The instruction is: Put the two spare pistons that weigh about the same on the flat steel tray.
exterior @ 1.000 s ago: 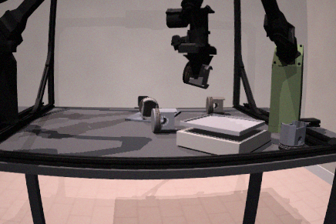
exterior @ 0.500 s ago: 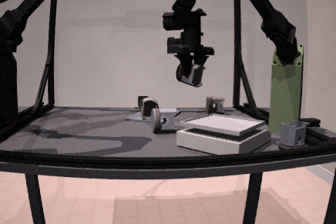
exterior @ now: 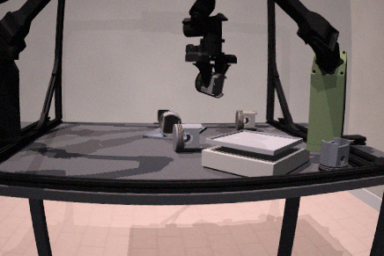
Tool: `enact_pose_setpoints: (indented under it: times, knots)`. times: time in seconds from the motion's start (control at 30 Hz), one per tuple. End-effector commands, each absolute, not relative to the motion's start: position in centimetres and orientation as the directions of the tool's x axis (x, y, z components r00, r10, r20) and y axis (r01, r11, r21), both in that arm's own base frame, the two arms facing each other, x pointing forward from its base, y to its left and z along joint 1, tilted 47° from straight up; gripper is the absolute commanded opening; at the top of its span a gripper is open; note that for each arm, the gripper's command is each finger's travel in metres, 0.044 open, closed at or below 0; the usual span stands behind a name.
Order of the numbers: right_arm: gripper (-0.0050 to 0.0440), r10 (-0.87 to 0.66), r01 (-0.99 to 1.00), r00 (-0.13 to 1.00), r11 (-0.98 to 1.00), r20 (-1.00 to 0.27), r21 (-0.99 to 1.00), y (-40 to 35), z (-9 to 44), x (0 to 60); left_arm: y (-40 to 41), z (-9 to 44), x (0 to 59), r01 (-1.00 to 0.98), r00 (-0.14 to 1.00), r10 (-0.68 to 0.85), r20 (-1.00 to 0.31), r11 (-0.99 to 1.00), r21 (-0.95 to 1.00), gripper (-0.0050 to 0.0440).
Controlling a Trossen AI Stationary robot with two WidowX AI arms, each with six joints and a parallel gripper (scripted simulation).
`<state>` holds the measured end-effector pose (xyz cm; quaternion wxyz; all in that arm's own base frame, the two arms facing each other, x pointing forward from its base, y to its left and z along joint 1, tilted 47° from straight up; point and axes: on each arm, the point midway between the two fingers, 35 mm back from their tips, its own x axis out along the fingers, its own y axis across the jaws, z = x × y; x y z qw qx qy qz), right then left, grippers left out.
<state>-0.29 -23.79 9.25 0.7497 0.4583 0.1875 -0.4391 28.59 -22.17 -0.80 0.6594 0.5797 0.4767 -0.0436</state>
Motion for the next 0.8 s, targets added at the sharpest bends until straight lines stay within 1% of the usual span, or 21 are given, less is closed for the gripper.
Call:
enact_pose_setpoints:
  times: [0.0,0.77]
  knots:
    - [0.0440,-0.486,0.829,0.547,0.196,-0.682,0.525,-23.8,9.3,-0.2,-24.5,-1.7,28.6,0.612,0.550,0.482,-0.682,0.324,0.722,0.0158]
    - [0.0440,-0.486,0.829,0.547,0.196,-0.682,0.525,-23.8,9.3,-0.2,-33.5,-7.1,29.9,0.612,0.550,0.482,-0.682,0.324,0.722,0.0158]
